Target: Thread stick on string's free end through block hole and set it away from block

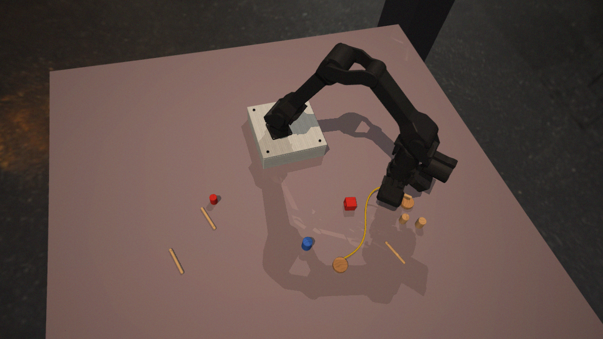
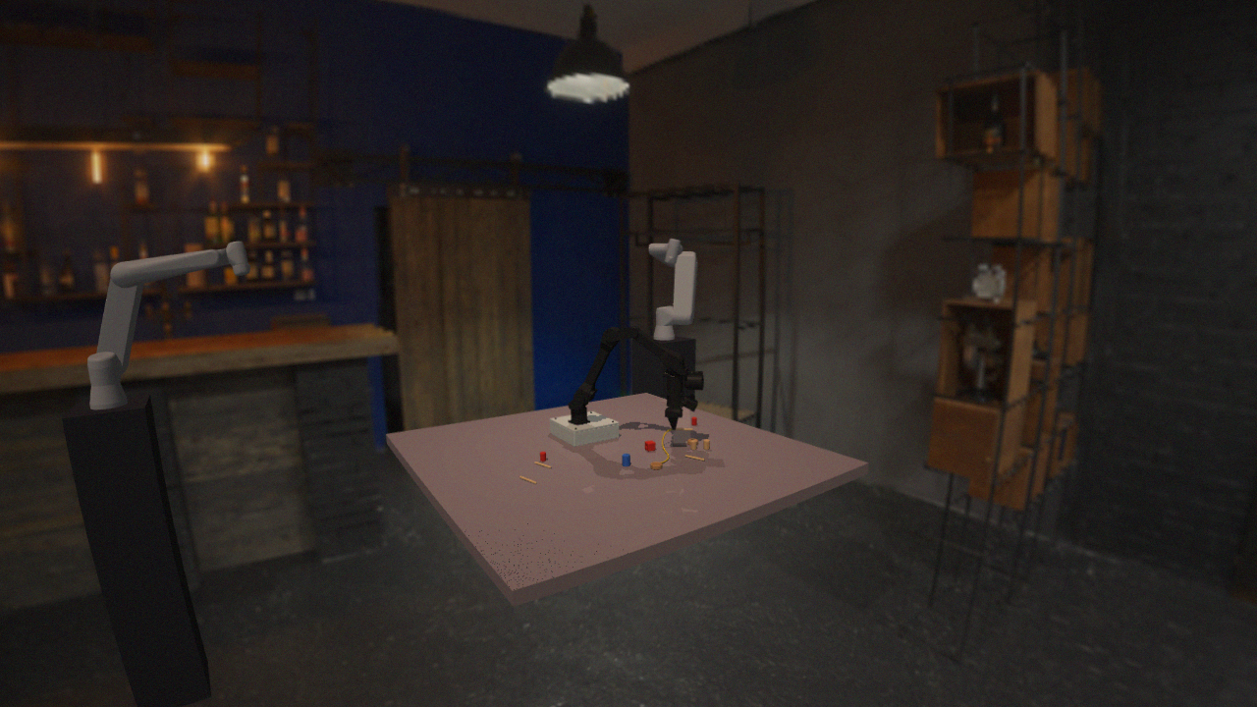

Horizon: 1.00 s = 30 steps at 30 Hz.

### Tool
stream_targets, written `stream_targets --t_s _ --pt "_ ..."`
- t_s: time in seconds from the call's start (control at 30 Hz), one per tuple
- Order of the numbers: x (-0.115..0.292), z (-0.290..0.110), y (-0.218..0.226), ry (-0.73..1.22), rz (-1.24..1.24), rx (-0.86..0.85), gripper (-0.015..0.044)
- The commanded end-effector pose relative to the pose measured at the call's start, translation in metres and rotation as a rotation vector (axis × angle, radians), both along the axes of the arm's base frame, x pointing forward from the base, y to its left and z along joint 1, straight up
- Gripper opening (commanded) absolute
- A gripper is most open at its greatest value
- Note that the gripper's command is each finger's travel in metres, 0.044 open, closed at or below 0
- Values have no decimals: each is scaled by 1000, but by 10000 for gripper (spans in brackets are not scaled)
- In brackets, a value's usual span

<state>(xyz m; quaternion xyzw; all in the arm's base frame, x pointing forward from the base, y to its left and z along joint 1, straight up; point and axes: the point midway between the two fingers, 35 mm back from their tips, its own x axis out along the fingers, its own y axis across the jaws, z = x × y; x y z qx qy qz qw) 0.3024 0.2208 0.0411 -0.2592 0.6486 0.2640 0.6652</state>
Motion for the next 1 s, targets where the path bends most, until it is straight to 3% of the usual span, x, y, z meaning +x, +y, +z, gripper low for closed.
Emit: stream_targets --t_s 0.0,0.97 --pt "6 1 -1 -2 -152 6 0" --pt "30 2 -12 13 -1223 31 0"
